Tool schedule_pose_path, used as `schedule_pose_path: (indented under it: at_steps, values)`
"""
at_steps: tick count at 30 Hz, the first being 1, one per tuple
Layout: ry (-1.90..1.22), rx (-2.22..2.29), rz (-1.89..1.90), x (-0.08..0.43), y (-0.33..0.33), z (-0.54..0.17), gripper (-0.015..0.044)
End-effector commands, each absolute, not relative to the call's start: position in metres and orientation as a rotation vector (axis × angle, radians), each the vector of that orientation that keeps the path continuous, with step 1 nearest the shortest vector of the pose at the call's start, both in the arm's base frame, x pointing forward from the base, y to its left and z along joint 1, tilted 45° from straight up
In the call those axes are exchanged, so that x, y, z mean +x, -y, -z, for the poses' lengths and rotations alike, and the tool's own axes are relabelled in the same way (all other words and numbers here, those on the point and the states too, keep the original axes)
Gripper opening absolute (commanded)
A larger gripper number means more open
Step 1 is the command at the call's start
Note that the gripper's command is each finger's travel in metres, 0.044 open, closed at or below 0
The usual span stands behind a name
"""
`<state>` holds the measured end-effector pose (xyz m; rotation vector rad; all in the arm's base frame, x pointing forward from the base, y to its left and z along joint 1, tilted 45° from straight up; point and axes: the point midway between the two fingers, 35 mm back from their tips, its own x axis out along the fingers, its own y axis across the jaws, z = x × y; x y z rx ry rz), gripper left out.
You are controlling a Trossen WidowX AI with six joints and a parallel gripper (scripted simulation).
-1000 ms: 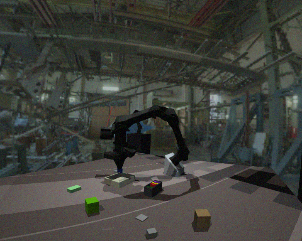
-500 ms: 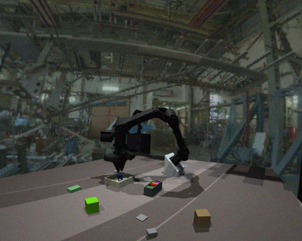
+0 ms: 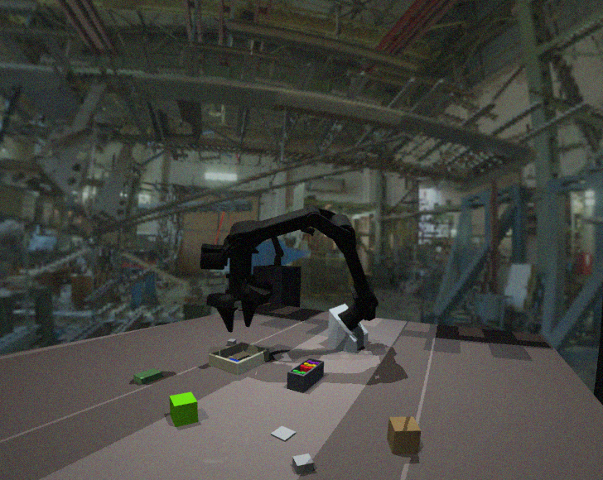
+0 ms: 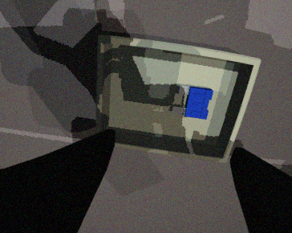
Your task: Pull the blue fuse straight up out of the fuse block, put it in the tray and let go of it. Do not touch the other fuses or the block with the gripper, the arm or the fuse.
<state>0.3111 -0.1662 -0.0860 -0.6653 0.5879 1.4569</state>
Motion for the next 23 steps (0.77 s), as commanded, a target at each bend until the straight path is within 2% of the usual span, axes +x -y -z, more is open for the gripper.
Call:
schedule_pose_path:
  at_steps: [1, 23]
  values:
    - [-0.586, -0.674, -1.465, 0.3115, 0.1677, 0.0819, 0.033]
    - [-0.586, -0.666, -1.463, 0.3116, 0.1659, 0.0838, 0.033]
